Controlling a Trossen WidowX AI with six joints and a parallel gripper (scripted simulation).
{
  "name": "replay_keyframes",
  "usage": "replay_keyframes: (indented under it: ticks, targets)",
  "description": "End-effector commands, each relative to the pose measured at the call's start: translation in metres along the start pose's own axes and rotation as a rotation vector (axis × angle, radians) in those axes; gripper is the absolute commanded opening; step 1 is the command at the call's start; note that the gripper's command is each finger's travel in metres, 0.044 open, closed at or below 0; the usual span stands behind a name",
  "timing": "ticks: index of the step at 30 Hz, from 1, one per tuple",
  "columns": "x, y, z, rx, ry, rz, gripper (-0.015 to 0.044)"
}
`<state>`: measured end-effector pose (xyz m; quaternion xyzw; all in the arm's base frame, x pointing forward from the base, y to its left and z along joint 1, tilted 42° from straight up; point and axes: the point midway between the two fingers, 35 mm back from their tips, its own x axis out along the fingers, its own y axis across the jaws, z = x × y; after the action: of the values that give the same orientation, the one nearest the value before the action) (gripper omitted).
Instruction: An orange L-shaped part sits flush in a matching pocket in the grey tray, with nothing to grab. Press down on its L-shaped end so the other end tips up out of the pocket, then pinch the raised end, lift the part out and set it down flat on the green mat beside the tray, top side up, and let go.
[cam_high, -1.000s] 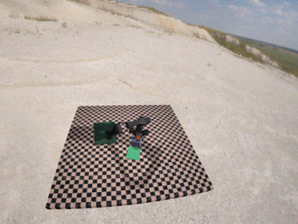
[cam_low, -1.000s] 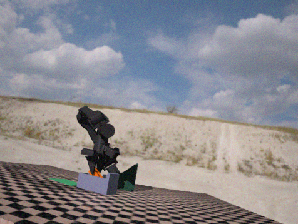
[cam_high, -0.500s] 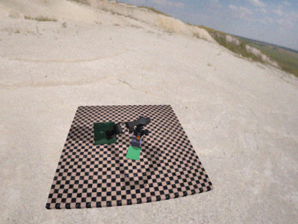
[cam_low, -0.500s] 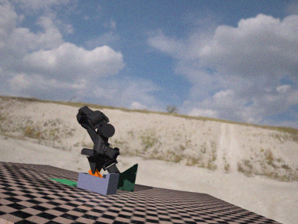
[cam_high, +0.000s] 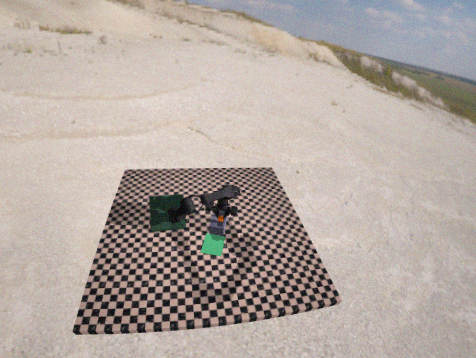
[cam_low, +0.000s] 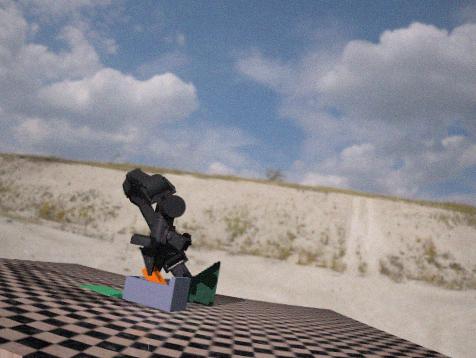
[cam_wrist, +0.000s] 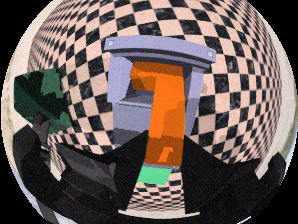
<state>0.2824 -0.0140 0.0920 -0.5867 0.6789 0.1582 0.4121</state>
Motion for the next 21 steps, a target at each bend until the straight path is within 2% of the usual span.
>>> replay_keyframes:
  ticks: [1, 21]
  targets:
    - [-0.008, -0.002, 0.001, 0.005, -0.006, -0.004, 0.0]
    - [-0.039, -0.001, 0.001, 0.003, -0.005, -0.003, 0.0]
